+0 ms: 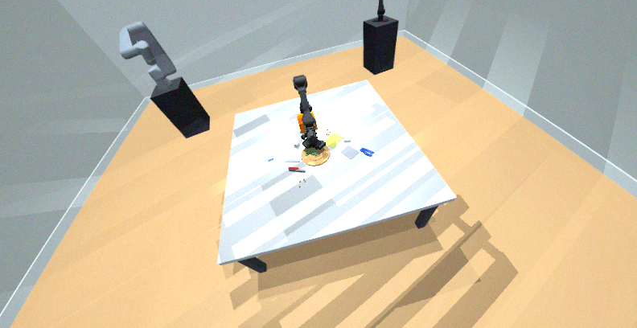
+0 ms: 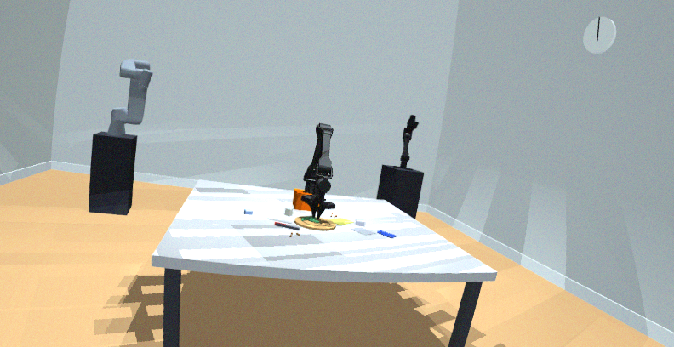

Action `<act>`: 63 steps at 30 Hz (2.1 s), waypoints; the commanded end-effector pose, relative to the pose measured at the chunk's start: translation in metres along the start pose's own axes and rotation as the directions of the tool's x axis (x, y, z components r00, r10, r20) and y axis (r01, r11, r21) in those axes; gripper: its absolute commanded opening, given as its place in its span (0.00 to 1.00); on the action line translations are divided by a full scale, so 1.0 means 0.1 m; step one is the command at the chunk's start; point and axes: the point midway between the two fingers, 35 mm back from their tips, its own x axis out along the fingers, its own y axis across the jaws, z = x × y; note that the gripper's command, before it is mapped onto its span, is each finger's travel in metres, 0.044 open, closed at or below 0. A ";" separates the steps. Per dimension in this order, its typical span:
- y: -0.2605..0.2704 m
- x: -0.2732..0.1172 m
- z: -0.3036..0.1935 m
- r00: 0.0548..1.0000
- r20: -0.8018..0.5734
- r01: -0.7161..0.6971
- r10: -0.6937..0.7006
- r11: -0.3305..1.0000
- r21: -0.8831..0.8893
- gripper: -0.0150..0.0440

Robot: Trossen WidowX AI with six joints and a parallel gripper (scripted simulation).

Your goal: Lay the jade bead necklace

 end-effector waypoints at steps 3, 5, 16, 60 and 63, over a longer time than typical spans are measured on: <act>-0.02 0.02 -0.02 1.000 -0.009 0.005 -0.005 1.000 0.005 0.46; 0.00 0.00 0.00 1.000 -0.001 0.002 -0.002 1.000 0.000 0.37; 0.00 0.00 0.00 1.000 -0.001 0.002 -0.002 1.000 0.000 0.25; 0.20 -0.06 -0.35 1.000 -0.012 0.003 -0.003 1.000 0.005 0.25; 0.20 -0.03 -0.35 1.000 -0.012 0.003 -0.003 1.000 0.005 0.25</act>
